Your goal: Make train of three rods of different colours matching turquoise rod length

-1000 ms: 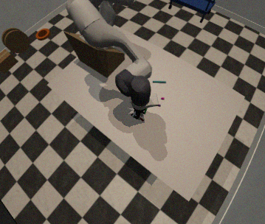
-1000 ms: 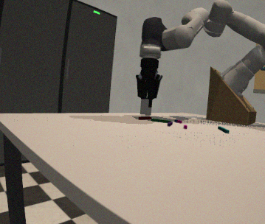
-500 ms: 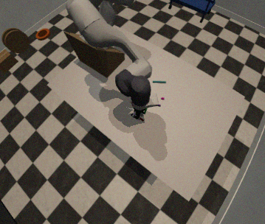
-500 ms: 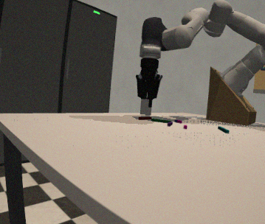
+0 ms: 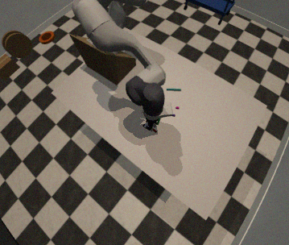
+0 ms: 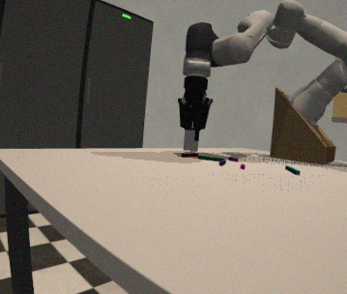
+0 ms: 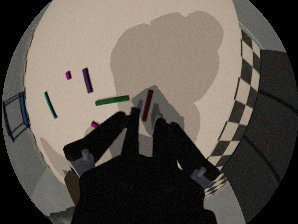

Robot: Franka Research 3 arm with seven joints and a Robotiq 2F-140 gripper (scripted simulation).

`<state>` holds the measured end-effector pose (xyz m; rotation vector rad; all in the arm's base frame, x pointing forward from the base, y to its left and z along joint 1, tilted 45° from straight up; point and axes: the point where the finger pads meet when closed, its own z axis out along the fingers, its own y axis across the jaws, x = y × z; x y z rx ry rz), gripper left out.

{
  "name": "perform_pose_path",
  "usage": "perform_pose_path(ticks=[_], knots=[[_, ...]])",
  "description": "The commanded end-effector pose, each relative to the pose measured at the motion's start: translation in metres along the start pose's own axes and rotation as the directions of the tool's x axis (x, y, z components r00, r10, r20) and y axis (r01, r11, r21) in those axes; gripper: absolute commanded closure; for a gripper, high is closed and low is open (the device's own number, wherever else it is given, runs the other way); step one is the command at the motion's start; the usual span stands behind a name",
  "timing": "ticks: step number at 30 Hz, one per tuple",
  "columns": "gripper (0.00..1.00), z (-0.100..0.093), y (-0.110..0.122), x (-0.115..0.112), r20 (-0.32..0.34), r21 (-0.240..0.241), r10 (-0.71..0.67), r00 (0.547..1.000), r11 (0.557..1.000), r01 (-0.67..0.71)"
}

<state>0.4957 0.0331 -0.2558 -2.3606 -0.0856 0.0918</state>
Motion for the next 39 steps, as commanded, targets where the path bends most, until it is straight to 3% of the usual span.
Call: perform_pose_path(ticks=[1, 21, 39], knots=[[0.85, 0.002, 0.000, 0.001, -0.002, 0.001, -0.002, 1.000, 1.000, 0.002], [0.85, 0.017, 0.000, 0.001, -0.002, 0.001, -0.002, 1.000, 1.000, 0.002], [0.85, 0.018, 0.000, 0.001, -0.002, 0.001, -0.002, 1.000, 1.000, 0.002]])
